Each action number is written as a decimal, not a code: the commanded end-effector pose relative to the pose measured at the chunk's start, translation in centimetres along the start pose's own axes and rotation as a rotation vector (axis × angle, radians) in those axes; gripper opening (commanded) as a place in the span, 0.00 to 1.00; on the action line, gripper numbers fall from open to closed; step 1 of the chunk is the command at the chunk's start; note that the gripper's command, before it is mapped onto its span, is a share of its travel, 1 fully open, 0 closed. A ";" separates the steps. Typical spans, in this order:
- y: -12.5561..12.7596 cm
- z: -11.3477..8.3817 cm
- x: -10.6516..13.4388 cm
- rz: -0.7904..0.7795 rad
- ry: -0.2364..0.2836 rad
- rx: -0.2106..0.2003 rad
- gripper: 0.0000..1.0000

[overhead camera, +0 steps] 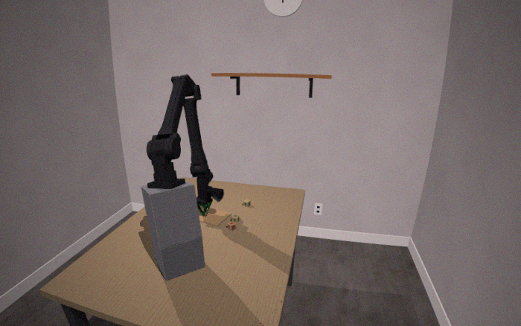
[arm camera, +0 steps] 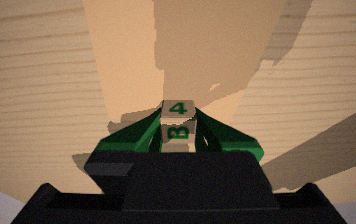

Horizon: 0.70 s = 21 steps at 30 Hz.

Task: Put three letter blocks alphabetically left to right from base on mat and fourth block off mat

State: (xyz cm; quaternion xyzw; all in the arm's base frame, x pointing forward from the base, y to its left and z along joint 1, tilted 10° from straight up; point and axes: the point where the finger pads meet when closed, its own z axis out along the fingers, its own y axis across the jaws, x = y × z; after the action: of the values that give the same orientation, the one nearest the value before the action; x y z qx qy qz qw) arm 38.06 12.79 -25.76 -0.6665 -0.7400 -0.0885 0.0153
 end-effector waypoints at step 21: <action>1.2 -0.6 0.6 -0.002 0.000 -0.021 0.26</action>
State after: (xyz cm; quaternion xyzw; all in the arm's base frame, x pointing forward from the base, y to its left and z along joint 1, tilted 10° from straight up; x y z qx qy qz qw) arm 38.03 12.89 -25.76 -0.6664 -0.7402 -0.0884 0.0155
